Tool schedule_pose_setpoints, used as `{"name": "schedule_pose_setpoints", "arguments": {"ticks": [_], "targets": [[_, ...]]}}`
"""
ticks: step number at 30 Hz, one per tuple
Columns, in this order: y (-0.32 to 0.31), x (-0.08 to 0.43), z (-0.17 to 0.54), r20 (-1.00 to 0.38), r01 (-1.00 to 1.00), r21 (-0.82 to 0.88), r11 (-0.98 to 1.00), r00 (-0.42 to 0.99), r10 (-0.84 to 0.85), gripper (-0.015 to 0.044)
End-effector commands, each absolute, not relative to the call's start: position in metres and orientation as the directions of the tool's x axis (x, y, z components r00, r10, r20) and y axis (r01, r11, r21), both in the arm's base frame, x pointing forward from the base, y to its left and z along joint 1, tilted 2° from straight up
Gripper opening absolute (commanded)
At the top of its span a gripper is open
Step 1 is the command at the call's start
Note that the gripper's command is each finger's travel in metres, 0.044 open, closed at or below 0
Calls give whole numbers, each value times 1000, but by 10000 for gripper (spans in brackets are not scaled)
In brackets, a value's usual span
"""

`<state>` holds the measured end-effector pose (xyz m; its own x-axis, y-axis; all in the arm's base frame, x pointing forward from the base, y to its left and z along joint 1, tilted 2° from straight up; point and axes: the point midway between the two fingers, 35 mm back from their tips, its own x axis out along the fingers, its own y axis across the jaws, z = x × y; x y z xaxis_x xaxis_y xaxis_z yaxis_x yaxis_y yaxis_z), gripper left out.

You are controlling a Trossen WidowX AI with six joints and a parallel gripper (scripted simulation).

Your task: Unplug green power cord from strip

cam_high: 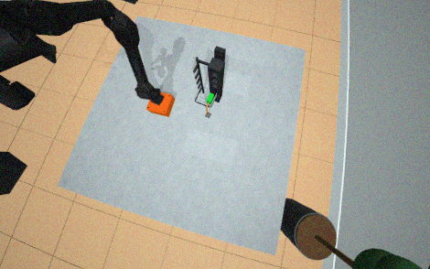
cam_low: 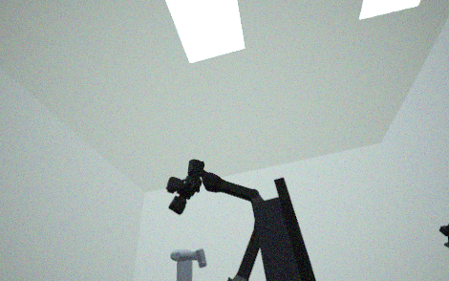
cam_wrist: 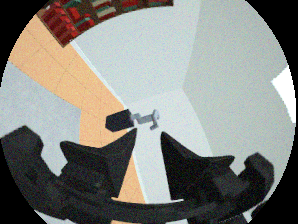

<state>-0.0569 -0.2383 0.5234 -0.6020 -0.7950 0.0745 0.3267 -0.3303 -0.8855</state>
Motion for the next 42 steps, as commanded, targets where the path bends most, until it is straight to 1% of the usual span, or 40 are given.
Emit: {"name": "schedule_pose_setpoints", "arguments": {"ticks": [1, 4, 8, 12, 17, 23, 28, 32, 37, 42], "targets": [[-275, -5, 498, -5, 488, -845, -219, -416, -909, 160], [-291, 36, 479, -66, 583, -804, -112, -275, -959, 160], [-299, 67, 462, -121, 655, -755, -23, -173, -978, 160], [-303, 126, 427, -236, 770, -619, 155, 6, -972, 160], [-288, 194, 382, -382, 837, -416, 356, 194, -904, 160], [-251, 258, 330, -543, 848, -173, 501, 342, -767, 160], [-208, 298, 289, -666, 842, 10, 540, 408, -624, 160], [-167, 322, 257, -757, 845, 128, 520, 422, -499, 160], [-110, 339, 218, -855, 870, 219, 442, 389, -343, 160], [-52, 342, 183, -931, 917, 229, 327, 305, -203, 160]]}}
